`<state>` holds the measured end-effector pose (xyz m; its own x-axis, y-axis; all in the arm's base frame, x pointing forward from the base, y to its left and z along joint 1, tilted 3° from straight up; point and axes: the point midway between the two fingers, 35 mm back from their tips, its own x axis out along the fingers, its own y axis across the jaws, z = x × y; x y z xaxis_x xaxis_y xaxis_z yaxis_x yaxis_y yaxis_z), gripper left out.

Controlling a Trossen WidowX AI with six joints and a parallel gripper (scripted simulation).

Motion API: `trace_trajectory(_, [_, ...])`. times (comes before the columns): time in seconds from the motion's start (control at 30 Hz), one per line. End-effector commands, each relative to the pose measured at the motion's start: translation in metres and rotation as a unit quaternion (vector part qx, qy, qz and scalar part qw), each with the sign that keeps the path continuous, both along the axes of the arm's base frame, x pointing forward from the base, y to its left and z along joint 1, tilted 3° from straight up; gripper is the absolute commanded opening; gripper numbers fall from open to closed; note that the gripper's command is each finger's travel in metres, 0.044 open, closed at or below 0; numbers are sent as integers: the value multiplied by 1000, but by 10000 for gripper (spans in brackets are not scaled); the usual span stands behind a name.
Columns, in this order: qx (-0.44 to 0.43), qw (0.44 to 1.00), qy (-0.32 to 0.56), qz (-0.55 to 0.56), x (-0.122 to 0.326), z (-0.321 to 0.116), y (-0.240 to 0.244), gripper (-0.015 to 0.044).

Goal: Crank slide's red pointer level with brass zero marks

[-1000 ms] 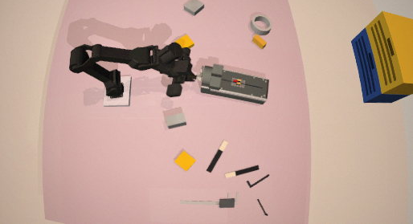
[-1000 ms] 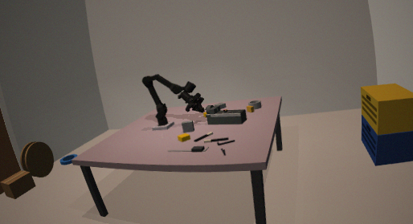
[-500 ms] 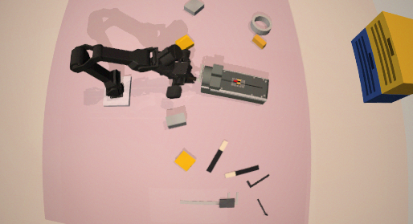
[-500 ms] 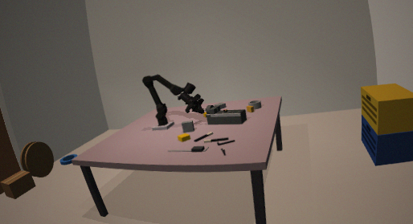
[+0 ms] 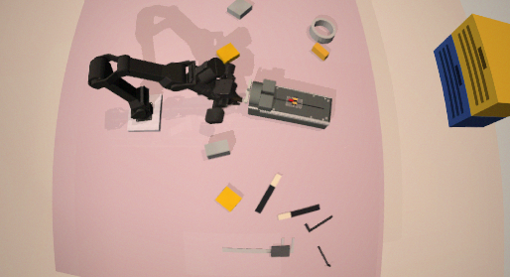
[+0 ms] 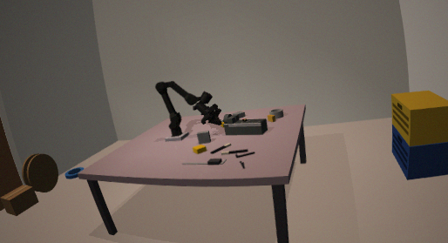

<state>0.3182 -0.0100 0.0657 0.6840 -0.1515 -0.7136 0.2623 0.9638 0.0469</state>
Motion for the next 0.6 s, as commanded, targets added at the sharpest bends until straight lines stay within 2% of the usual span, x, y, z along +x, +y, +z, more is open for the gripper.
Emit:
trace_trajectory(0.0, [-2, 1000, 7, -1, 0, -10, 0, 0])
trace_trajectory(0.57, [-1, 1000, 7, -1, 3, -26, 12, 0])
